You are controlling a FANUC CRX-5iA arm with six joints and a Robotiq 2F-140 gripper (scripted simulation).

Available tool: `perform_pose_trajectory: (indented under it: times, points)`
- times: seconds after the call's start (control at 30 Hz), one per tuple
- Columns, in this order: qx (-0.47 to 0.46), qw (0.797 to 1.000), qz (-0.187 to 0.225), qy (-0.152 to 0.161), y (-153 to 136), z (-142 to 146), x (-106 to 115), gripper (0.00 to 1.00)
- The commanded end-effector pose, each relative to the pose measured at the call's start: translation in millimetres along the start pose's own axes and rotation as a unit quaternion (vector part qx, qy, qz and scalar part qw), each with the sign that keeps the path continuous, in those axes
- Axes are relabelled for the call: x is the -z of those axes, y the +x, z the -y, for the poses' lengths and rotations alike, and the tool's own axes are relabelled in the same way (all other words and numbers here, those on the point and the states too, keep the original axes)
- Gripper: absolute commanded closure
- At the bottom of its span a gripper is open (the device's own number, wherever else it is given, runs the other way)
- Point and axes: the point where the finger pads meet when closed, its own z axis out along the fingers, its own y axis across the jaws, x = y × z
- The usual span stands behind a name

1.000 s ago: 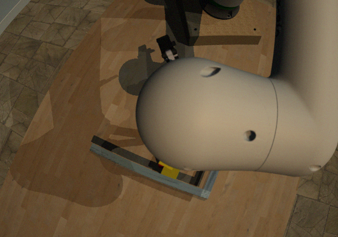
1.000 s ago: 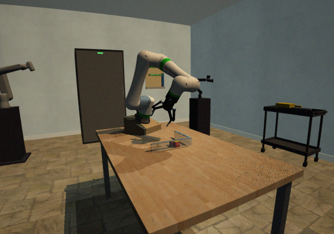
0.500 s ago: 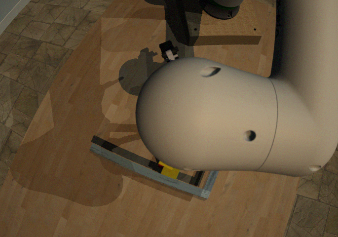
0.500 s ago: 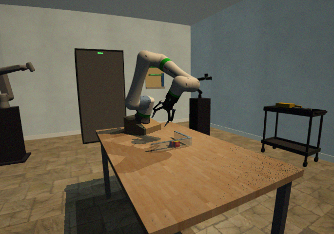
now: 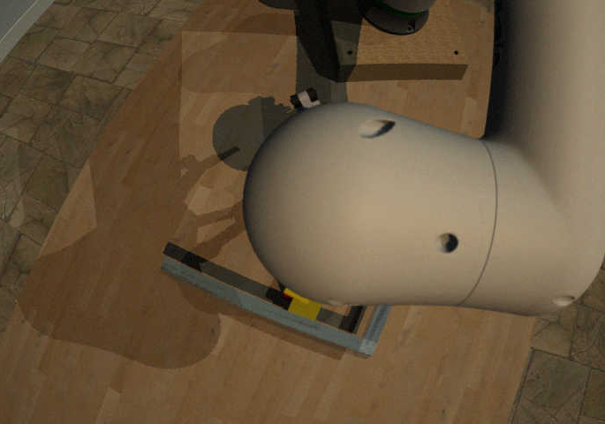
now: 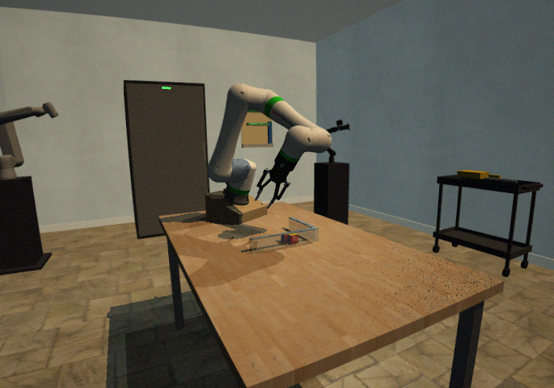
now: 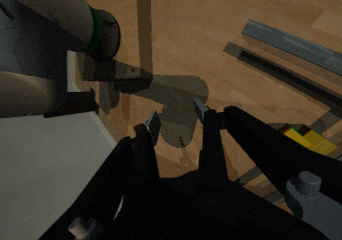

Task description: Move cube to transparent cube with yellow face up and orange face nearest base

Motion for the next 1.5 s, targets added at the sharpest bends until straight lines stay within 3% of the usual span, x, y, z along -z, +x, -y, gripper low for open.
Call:
perform_pose_trajectory:
  times: [0.0, 1.03, 1.47]
  points:
    - [0.000, 1.000, 0.000, 0.000, -0.1, 0.0, 0.2, 0.59]
    - [-0.038, 0.999, 0.002, -0.004, -1.3, -2.4, -0.2, 0.59]
    - [-0.103, 0.995, 0.004, -0.012, -3.4, -6.5, -0.8, 0.59]
